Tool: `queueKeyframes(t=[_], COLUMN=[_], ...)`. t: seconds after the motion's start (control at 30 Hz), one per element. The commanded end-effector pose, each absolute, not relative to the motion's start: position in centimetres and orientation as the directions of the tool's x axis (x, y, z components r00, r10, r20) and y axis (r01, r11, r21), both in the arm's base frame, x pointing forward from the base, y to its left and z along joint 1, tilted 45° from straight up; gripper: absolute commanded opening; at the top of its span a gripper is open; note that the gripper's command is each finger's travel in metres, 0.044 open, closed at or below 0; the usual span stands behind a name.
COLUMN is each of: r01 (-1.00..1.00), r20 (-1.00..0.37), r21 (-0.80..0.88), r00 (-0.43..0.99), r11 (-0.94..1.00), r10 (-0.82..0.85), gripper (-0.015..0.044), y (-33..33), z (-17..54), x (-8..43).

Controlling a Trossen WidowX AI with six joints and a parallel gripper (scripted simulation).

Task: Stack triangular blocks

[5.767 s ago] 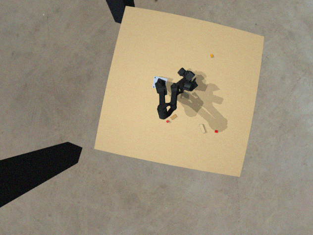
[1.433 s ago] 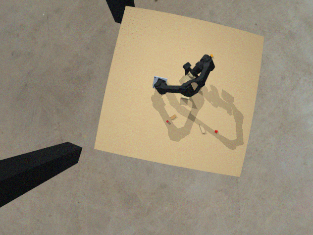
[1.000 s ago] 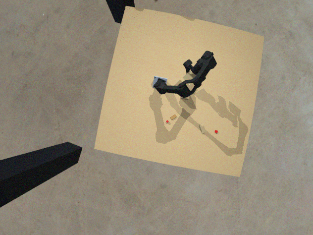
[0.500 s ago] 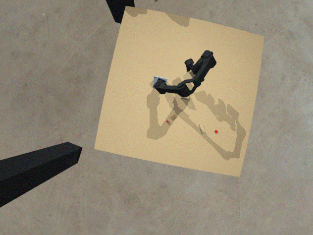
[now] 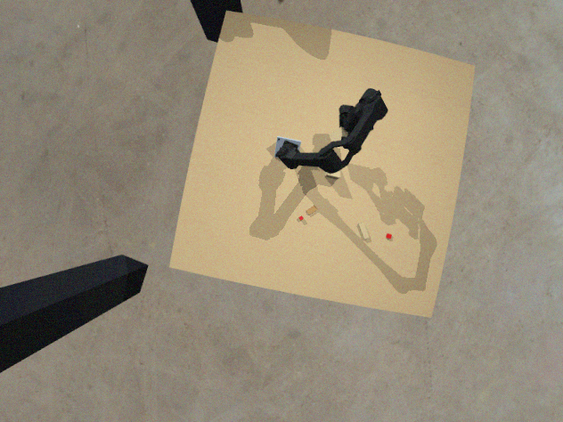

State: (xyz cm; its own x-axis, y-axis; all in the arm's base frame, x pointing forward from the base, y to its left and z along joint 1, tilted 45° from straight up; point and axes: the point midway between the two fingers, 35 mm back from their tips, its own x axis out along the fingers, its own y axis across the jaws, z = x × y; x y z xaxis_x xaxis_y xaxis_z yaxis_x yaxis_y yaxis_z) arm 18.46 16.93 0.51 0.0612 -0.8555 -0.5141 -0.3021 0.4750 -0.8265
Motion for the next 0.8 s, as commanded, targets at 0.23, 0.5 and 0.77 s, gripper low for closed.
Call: queueKeyframes(t=[0.23,0.5,0.77], r01=[0.079,0.338,0.572], r20=[-0.492,-0.480,-0.467], r21=[-0.863,-0.804,-0.682], r00=[0.097,0.118,0.139], r11=[0.500,0.489,0.456], r10=[-0.865,-0.869,-0.873], gripper=[0.0000,0.0000,0.0000], y=[16.92,16.93,16.95], z=[0.51,0.46,0.43], x=[18.39,18.33,18.28])
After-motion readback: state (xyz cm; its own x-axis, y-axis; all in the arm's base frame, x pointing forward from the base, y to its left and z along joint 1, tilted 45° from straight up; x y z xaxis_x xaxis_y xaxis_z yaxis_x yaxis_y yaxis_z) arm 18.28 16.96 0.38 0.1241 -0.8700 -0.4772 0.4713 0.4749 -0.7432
